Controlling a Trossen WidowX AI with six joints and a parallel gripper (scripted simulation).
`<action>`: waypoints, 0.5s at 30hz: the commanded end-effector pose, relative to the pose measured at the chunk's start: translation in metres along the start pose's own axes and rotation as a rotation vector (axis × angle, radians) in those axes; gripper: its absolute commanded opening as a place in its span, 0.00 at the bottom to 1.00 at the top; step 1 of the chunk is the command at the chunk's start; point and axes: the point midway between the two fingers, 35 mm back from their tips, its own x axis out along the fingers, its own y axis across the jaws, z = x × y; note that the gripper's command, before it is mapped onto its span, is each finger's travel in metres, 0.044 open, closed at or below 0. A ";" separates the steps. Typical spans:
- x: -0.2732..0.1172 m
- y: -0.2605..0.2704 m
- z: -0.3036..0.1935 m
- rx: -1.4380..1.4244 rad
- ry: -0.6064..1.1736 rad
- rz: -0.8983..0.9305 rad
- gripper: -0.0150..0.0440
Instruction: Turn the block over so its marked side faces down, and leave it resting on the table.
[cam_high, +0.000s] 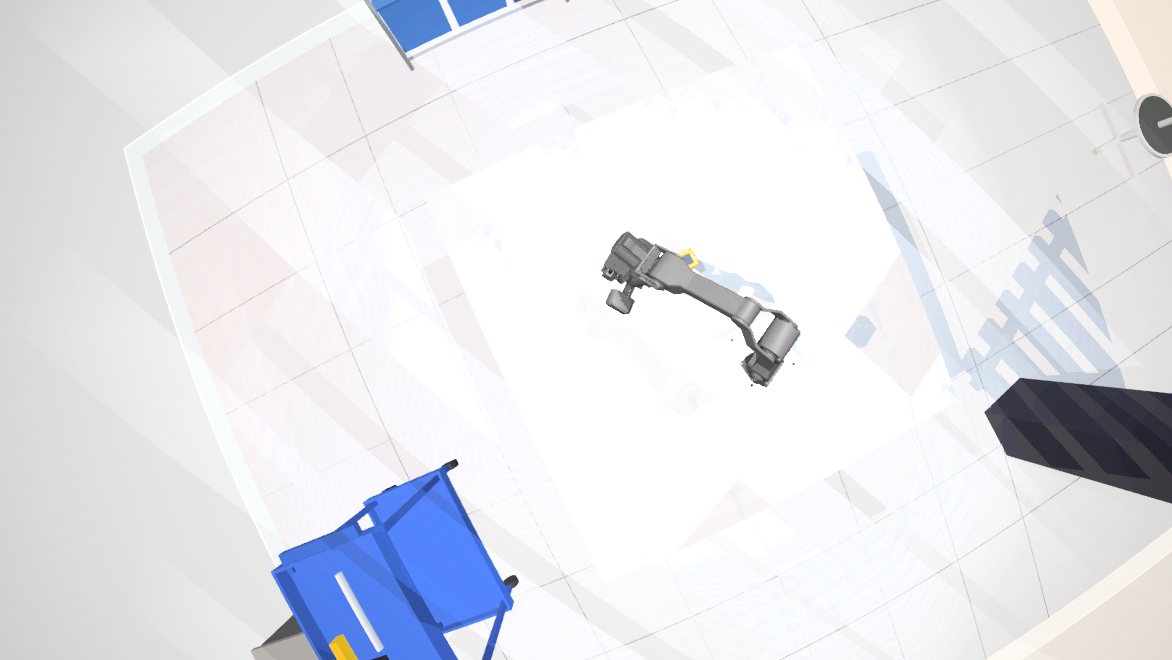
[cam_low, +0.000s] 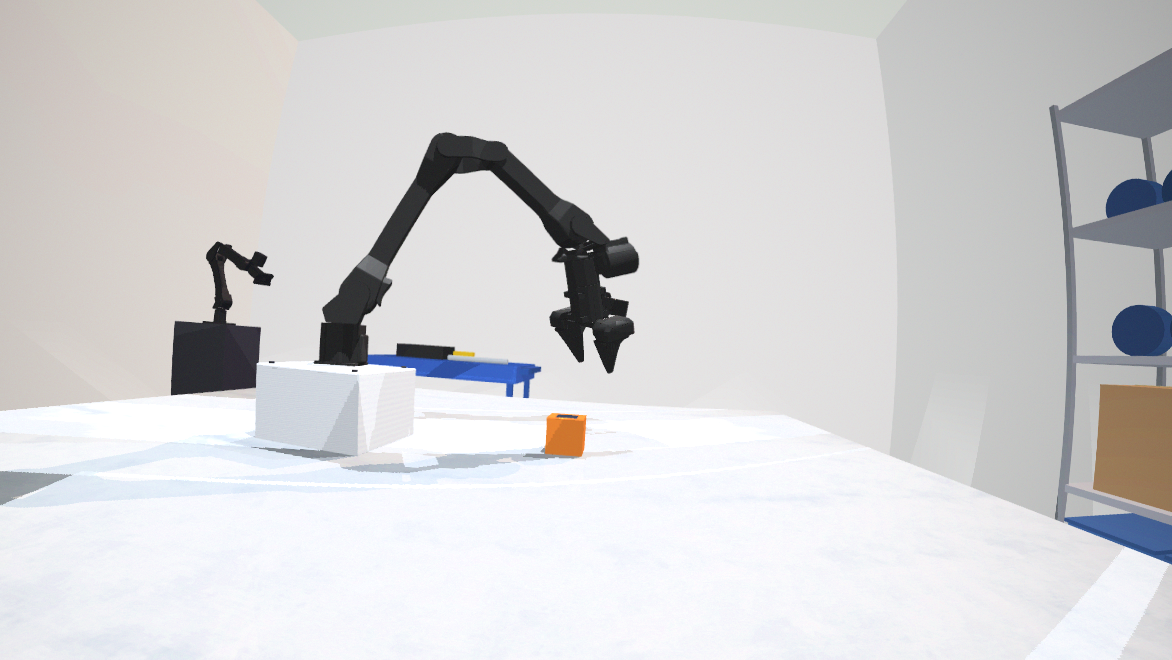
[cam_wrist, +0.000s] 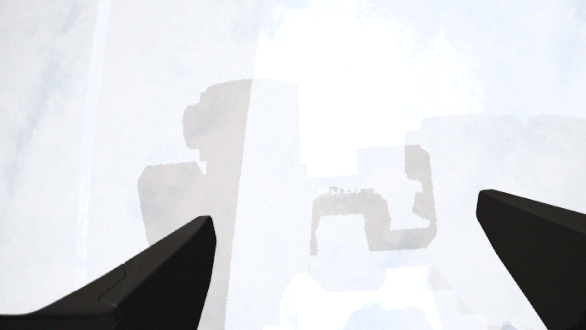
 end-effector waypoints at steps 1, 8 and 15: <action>-0.023 -0.058 -0.041 0.233 0.095 -0.106 1.00; -0.066 -0.131 -0.117 0.608 0.255 -0.258 1.00; -0.072 -0.138 -0.127 0.653 0.275 -0.275 1.00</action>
